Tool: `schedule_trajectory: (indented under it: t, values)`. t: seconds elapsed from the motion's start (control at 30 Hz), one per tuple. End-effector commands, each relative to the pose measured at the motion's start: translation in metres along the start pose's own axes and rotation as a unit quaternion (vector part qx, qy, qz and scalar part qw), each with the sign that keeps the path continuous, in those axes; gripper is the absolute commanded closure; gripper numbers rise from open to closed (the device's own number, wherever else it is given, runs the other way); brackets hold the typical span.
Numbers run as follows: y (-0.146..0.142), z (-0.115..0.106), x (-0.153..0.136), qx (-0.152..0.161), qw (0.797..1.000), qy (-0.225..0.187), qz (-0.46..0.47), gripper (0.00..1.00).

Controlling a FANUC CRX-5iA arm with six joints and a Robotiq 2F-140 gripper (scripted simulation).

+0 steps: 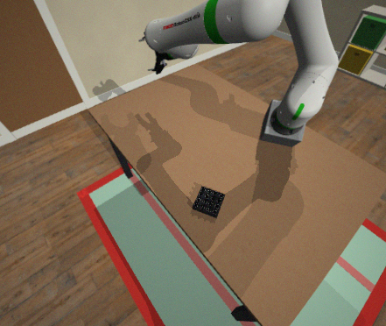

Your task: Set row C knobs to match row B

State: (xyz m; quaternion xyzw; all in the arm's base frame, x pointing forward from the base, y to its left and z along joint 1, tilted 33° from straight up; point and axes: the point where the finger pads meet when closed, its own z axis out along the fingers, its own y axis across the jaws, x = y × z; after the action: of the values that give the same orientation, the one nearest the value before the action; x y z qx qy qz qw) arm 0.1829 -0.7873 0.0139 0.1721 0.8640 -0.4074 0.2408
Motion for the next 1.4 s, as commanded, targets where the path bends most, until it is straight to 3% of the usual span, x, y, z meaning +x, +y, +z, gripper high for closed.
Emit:
schedule_trajectory:
  t: [0.0,0.03,0.07,0.23,0.27,0.53,0.6,0.63,0.83,1.1,1.17,1.2,1.27,1.37]
  values:
    - [0.014,-0.007,-0.026,-0.011,0.999,-0.021,-0.038,0.0]
    - [0.014,-0.007,-0.026,-0.011,0.999,-0.021,-0.038,0.0]
    - [0.032,-0.016,-0.054,-0.027,0.995,-0.041,-0.083,0.0]
    - [0.053,-0.028,-0.084,-0.042,0.988,-0.063,-0.132,0.0]
    - [0.069,-0.038,-0.106,-0.053,0.981,-0.081,-0.169,0.0]
    - [0.128,-0.079,-0.174,-0.086,0.94,-0.144,-0.297,0.0]
    - [0.128,-0.079,-0.174,-0.086,0.94,-0.144,-0.297,0.0]
    - [0.149,-0.096,-0.196,-0.095,0.92,-0.167,-0.341,0.0]
    - [0.191,-0.132,-0.232,-0.11,0.873,-0.212,-0.425,0.0]
    - [0.257,-0.197,-0.276,-0.123,0.778,-0.283,-0.547,0.0]
    - [0.257,-0.197,-0.276,-0.123,0.778,-0.283,-0.547,0.0]
    - [0.279,-0.221,-0.286,-0.124,0.74,-0.306,-0.586,0.0]
    - [0.289,-0.232,-0.291,-0.124,0.721,-0.317,-0.603,0.0]
    - [0.312,-0.26,-0.299,-0.123,0.673,-0.343,-0.643,0.0]
